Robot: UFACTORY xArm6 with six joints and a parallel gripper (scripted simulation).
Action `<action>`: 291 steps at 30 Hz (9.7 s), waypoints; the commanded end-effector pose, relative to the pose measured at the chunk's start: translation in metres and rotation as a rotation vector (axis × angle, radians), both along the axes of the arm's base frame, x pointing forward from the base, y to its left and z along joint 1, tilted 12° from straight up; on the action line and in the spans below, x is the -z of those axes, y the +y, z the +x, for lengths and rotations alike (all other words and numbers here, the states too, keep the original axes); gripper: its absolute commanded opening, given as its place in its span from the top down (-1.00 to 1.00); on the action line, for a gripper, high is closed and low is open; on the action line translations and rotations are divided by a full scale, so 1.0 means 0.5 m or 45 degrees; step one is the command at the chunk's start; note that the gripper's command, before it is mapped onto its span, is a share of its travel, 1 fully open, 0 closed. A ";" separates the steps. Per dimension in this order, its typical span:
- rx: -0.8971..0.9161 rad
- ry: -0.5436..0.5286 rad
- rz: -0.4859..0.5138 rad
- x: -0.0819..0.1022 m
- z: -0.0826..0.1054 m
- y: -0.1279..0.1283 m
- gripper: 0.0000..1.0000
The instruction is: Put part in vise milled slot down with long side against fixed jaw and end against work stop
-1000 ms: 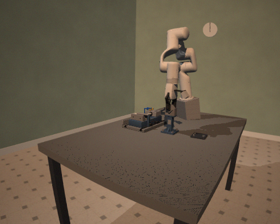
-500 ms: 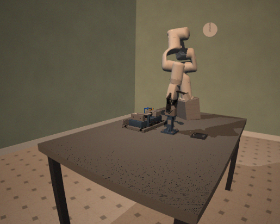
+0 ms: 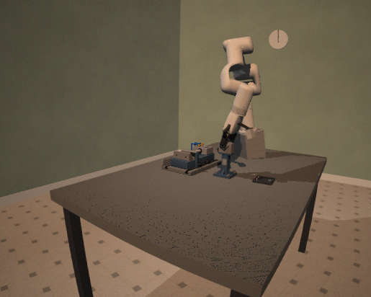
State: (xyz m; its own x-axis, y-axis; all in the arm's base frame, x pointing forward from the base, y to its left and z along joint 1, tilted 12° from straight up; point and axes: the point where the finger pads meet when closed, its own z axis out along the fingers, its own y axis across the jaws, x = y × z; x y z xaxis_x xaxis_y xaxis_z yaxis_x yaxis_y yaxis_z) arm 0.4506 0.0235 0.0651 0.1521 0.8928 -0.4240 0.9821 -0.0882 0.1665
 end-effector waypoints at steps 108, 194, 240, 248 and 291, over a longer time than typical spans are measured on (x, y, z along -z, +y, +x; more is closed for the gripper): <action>0.096 0.047 -0.566 0.004 0.004 0.009 1.00; 0.096 0.047 -0.566 -0.038 -0.005 0.015 1.00; 0.096 0.047 -0.566 -0.054 -0.008 0.017 1.00; 0.096 0.047 -0.565 -0.054 -0.008 0.017 1.00; 0.049 0.022 -0.289 -0.057 -0.011 0.014 1.00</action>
